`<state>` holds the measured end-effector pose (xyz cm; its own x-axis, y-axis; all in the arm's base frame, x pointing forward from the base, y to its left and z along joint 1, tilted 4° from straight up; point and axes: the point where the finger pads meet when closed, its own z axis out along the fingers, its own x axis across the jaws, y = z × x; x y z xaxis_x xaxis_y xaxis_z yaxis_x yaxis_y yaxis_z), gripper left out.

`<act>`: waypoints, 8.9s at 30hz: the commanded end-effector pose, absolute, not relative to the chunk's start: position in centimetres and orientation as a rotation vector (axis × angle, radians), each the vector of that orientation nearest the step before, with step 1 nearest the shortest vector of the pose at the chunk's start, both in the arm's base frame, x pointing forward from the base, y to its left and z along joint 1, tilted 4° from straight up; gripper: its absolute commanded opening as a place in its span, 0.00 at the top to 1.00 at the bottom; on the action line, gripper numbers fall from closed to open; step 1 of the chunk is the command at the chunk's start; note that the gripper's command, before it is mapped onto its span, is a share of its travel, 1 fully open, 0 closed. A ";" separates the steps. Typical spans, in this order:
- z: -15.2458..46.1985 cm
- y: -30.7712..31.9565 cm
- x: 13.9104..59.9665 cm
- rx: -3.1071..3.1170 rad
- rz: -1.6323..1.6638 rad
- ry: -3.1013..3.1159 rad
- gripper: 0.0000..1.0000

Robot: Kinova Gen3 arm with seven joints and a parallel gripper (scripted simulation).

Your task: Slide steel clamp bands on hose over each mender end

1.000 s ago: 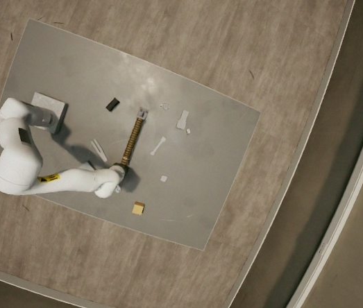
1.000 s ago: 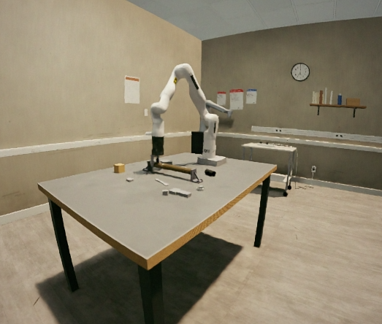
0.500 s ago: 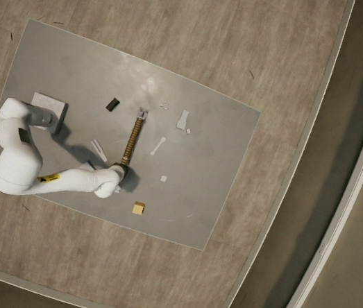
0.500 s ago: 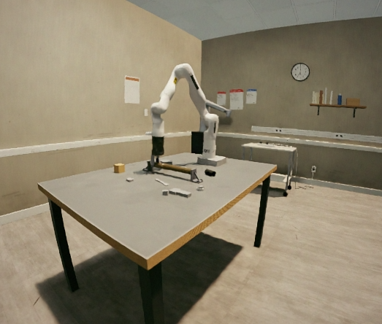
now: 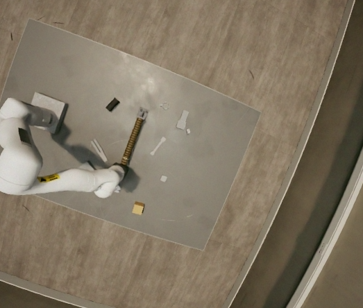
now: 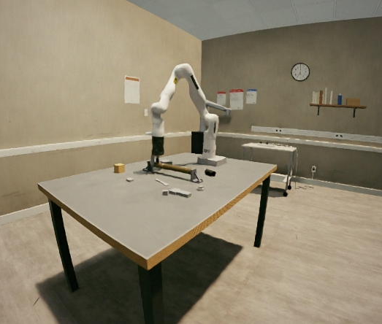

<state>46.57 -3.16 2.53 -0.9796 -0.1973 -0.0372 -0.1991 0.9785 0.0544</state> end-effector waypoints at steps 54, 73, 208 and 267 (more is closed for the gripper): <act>5.9 -3.3 46.5 -0.307 0.088 3.102 0.00; 8.1 -3.5 46.3 -0.307 0.089 3.106 0.00; 1.3 -2.8 46.4 -0.308 0.092 3.109 0.25; 1.4 -1.9 46.0 -0.309 0.092 3.108 0.25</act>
